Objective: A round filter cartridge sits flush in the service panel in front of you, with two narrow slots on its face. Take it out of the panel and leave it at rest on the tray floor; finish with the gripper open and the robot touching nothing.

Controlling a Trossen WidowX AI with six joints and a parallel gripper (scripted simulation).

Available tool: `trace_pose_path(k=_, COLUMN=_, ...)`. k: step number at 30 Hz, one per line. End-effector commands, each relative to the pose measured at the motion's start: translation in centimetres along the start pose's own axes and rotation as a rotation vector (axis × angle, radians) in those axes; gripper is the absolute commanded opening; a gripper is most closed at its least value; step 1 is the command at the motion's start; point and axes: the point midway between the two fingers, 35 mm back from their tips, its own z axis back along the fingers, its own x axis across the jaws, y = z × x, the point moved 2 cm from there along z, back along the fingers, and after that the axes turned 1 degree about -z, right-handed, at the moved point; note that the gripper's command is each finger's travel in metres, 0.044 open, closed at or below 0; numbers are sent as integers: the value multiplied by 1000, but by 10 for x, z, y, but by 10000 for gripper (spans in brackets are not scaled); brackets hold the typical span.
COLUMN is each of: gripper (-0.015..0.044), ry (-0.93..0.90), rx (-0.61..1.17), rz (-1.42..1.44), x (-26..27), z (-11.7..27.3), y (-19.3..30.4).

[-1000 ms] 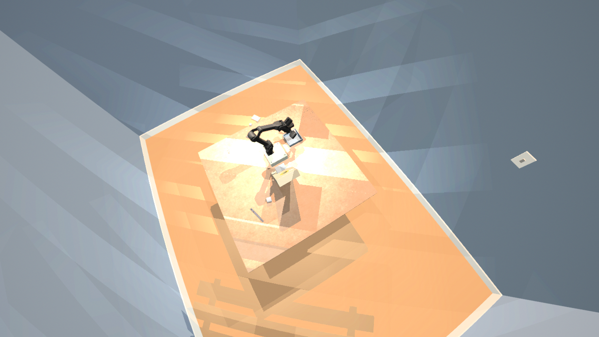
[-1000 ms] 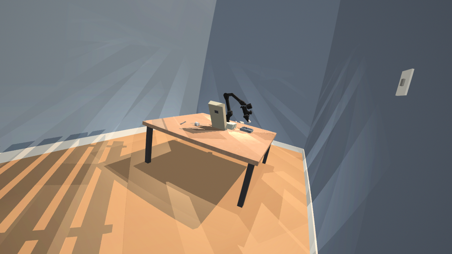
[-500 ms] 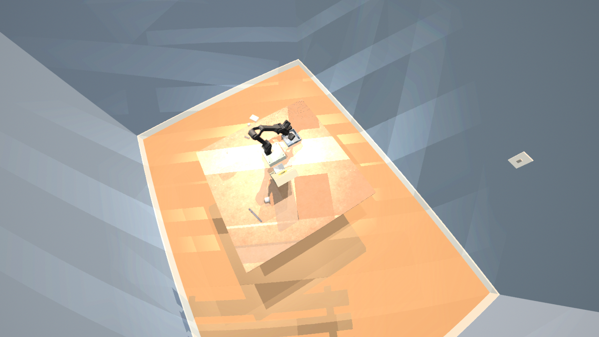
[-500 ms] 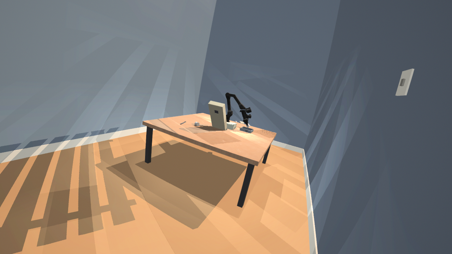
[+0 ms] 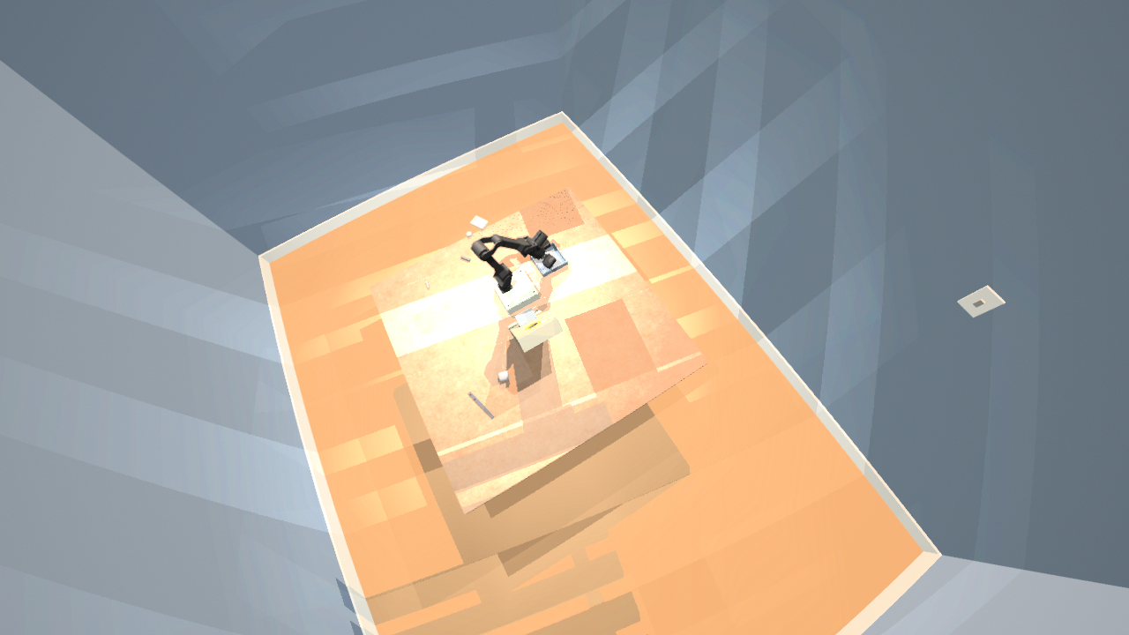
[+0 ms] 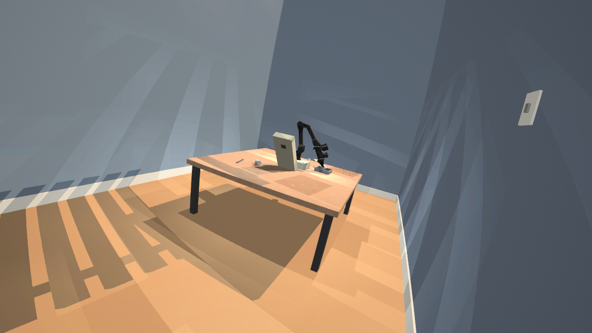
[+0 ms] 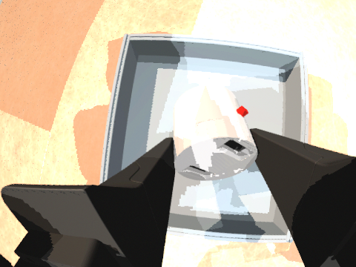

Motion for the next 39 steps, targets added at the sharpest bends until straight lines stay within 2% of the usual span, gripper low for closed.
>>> trace_pose_path(k=1, gripper=236, ry=0, rx=0, rz=0, x=0, z=0, y=0)
trace_pose_path(k=9, gripper=440, ry=0, rx=0, rz=0, x=0, z=0, y=0)
trace_pose_path(k=12, gripper=440, ry=0, rx=0, rz=0, x=0, z=7, y=-6)
trace_pose_path(k=16, gripper=440, ry=0, rx=-1, rz=0, x=0, z=52, y=-32)
trace_pose_path(k=18, gripper=440, ry=0, rx=-1, rz=0, x=0, z=61, y=-35)
trace_pose_path(k=20, gripper=440, ry=3, rx=-18, rz=-3, x=0, z=51, y=-35)
trace_pose_path(k=39, gripper=440, ry=3, rx=-18, rz=-3, x=0, z=51, y=-35)
